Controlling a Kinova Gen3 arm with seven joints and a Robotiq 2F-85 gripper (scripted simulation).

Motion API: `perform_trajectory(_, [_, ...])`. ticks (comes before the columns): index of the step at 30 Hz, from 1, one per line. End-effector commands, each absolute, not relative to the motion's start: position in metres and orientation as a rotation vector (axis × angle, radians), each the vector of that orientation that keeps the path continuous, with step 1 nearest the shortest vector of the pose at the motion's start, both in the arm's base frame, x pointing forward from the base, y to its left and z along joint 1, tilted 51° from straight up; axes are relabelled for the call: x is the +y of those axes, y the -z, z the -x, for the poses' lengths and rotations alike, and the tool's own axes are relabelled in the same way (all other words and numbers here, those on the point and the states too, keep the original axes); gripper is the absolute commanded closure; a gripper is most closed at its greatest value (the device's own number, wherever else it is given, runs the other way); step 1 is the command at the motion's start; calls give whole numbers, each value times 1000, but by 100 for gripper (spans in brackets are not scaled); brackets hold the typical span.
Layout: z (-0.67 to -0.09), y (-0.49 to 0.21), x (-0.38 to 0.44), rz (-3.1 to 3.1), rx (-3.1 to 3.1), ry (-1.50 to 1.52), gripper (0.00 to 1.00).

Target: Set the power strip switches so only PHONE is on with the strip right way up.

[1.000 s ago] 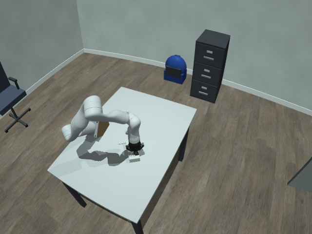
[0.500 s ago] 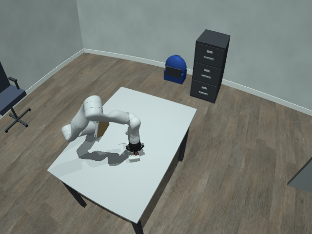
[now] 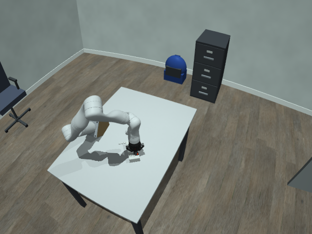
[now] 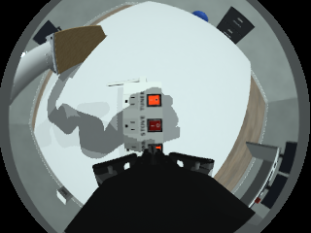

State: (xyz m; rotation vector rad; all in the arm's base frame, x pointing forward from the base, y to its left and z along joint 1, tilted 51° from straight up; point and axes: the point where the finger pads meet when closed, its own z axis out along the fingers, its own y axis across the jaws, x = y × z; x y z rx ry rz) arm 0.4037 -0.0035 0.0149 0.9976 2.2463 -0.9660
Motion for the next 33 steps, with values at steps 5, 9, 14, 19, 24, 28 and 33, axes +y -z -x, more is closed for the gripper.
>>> perform_trajectory(5, [-405,-13,-5,-996,2246,962,100])
perform_trajectory(9, [-405,-13,-5,-996,2246,962,100])
perform_trajectory(14, [-405,-14,-4,-996,2246,961,100])
perform_trajectory(19, [-406,-19,4,-997,2246,953,100])
perform_trajectory(24, [-403,-31,14,-1000,2239,963,100])
perform_trajectory(28, [-402,-35,18,-1000,2240,962,100])
perform_trajectory(33, [-401,-38,27,-998,2247,951,100])
